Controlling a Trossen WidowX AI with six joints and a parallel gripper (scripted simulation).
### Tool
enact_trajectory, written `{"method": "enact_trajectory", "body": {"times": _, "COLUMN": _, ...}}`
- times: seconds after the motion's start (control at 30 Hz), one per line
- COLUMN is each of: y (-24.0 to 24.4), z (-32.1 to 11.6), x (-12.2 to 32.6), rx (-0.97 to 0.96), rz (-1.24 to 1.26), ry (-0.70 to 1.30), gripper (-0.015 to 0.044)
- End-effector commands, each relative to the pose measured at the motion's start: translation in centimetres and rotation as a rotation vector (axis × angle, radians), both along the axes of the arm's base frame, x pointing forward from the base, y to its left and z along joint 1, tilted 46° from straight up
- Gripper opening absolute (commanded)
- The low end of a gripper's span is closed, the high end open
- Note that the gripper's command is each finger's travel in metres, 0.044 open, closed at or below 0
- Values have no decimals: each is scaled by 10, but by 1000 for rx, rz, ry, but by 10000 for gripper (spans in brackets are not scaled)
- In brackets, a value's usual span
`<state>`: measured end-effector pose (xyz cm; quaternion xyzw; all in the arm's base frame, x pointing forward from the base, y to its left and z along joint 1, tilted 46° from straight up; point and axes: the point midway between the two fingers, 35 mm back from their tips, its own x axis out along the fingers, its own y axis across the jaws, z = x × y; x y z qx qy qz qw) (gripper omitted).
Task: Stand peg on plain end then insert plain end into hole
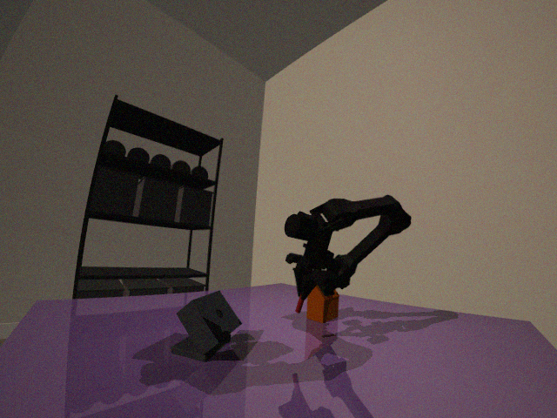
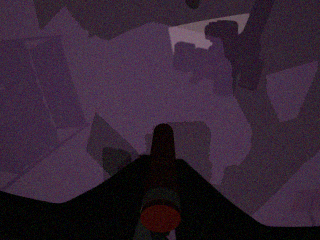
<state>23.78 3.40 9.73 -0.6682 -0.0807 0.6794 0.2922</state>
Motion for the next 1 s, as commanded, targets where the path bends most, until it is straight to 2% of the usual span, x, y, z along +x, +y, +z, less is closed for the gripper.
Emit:
{"method": "enact_trajectory", "body": {"times": 0.0, "y": -5, "z": 0, "x": 13, "rx": -56, "rz": -7, "ry": -30, "gripper": 0}}
{"method": "enact_trajectory", "body": {"times": 0.97, "y": -28, "z": 8, "x": 90, "rx": -347, "rz": -92, "ry": -240, "gripper": 0}}
